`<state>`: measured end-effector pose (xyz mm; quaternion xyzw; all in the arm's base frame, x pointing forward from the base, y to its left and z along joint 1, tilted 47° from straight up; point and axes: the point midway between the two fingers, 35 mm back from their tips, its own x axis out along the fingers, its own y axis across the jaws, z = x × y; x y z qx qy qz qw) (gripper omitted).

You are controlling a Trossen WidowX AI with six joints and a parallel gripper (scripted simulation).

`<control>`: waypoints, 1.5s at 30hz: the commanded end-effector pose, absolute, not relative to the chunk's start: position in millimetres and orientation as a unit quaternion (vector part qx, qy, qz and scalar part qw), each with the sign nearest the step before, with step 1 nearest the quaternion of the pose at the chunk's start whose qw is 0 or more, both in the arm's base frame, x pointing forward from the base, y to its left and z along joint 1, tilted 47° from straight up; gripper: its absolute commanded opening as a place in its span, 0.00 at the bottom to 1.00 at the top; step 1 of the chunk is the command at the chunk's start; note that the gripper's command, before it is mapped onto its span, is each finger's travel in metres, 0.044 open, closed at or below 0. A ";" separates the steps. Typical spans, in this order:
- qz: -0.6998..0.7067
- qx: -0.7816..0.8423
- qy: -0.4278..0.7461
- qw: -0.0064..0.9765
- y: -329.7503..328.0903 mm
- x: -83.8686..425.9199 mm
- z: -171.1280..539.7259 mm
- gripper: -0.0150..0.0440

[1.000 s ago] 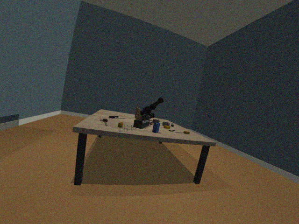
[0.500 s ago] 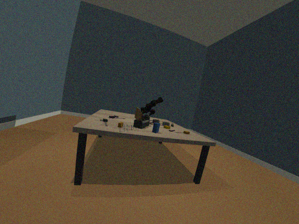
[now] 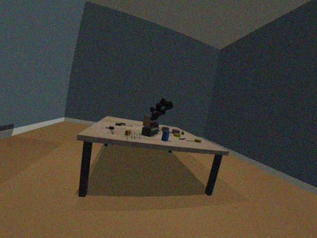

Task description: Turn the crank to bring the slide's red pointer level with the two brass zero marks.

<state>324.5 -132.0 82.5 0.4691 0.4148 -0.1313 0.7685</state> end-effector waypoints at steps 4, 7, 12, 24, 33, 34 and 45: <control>-0.087 0.451 0.416 0.785 -147.7 348.6 82.5 1.00; -0.065 0.442 0.416 0.792 -154.7 360.8 79.1 1.00; -0.028 0.427 0.412 0.805 -166.7 380.1 71.3 1.00; 0.057 0.387 0.392 0.833 -195.0 420.8 42.6 1.00; 0.067 0.382 0.388 0.836 -176.5 428.9 16.1 1.00; 0.068 0.382 0.388 0.836 -171.5 429.4 11.3 1.00; 0.068 0.383 0.388 0.836 -159.9 430.0 0.8 1.00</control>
